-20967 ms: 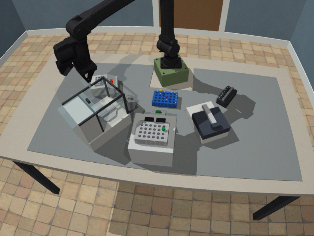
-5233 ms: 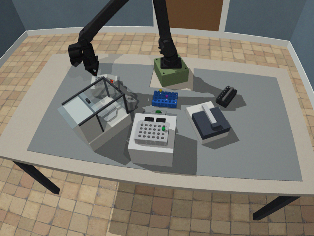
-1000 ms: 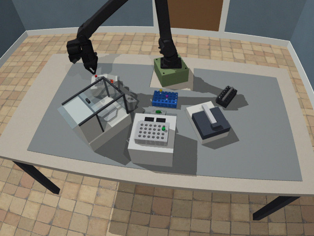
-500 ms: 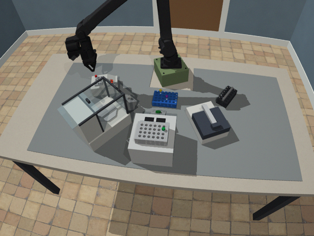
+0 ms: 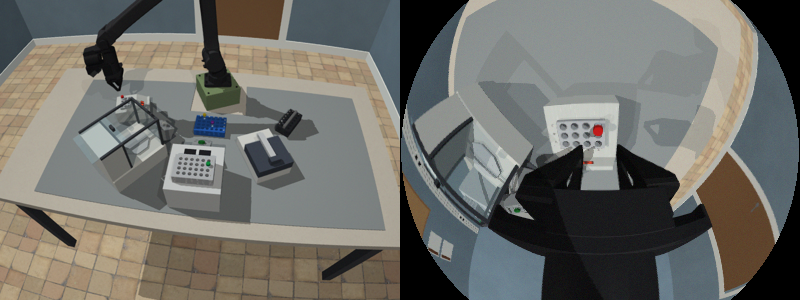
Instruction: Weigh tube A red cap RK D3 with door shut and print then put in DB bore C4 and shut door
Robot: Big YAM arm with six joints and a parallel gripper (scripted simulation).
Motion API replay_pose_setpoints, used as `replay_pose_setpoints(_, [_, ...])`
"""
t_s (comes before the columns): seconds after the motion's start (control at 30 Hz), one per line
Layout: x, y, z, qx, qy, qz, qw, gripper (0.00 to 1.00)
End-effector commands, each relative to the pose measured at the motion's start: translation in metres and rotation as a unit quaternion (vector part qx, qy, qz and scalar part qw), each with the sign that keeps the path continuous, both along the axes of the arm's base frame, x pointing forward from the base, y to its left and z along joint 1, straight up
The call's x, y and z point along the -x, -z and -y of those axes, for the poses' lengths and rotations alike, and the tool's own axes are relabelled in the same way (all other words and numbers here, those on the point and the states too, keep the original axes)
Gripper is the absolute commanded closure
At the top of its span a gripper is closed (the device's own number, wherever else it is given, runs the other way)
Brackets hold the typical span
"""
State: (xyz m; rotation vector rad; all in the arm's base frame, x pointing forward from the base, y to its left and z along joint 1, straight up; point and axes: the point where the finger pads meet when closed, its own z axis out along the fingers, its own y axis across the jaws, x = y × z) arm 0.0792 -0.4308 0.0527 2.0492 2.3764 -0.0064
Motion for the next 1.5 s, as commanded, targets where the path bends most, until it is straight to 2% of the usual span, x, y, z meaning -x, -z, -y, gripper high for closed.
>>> replay_pose_setpoints(0.0, [-0.003,-0.012,0.011,0.015,0.0,0.003,1.0,0.64])
replay_pose_setpoints(1.03, [-0.003,-0.012,0.011,0.015,0.0,0.003,1.0,0.64])
replay_pose_setpoints(1.07, [-0.006,-0.023,0.011,0.022,0.0,0.004,1.0,0.7])
replay_pose_setpoints(1.13, [-0.008,-0.035,0.02,0.033,0.0,0.006,0.999,0.7])
replay_pose_setpoints(1.47, [-0.007,-0.049,0.02,0.034,0.0,0.006,0.999,0.7])
